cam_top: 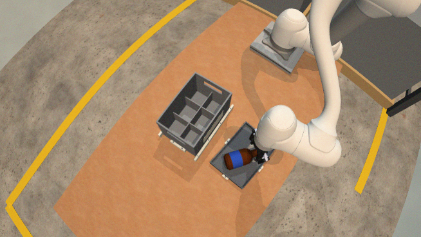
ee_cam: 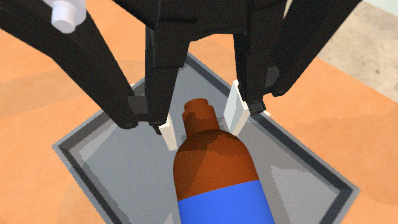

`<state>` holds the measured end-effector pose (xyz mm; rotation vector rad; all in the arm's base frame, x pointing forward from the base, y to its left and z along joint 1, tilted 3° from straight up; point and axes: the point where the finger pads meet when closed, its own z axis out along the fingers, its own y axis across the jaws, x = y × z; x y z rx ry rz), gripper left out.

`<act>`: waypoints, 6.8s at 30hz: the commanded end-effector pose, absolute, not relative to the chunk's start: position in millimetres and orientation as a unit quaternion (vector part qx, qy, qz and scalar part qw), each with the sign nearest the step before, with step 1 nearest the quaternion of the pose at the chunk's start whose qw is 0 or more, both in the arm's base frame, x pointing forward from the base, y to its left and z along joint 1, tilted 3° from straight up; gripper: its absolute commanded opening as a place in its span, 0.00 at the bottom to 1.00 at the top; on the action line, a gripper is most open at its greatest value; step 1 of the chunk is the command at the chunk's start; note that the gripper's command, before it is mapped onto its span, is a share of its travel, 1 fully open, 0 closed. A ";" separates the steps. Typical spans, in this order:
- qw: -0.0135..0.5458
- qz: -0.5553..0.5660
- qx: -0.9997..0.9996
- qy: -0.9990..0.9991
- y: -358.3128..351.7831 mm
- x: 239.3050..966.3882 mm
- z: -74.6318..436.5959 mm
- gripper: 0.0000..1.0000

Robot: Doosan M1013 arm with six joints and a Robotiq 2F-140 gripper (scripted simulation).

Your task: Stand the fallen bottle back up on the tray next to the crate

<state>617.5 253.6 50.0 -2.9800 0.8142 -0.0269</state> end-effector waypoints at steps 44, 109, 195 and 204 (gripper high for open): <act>0.026 -0.009 -0.964 0.263 253.6 617.5 50.0 0.10; 0.026 -0.009 -0.964 0.263 253.6 617.5 50.0 0.10; 0.026 -0.009 -0.964 0.263 250.1 615.1 126.6 0.10; 0.026 -0.009 -0.964 0.263 249.4 614.7 140.2 0.10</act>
